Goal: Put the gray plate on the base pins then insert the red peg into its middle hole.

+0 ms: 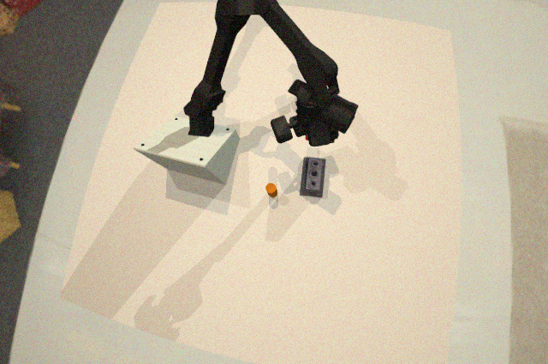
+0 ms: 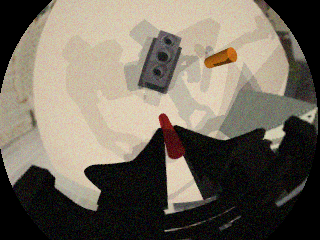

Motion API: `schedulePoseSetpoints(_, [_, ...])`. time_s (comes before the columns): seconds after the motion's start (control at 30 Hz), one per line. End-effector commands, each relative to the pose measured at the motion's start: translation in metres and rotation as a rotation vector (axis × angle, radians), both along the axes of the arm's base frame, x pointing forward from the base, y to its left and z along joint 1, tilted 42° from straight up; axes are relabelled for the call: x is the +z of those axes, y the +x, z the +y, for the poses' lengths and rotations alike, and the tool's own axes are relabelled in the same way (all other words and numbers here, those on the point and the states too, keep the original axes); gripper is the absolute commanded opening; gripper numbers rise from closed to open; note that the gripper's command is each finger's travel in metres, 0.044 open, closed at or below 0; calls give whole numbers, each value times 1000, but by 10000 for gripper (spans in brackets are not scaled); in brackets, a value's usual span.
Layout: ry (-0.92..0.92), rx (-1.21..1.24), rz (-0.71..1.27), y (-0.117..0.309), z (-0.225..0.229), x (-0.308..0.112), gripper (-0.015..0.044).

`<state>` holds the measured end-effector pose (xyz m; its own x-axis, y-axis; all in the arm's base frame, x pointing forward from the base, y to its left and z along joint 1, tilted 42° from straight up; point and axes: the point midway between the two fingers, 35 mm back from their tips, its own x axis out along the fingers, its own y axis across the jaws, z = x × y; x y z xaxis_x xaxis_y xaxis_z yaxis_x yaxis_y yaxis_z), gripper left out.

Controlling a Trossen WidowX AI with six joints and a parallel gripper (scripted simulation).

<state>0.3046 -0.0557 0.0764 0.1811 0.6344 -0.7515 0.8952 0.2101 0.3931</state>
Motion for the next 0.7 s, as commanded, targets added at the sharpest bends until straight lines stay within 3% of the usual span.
schedulePoseSetpoints(0.0, [-1,2,4,5,-10,-8,0])
schedulePoseSetpoints(0.67, [6,6,12,23,-56,-49,0])
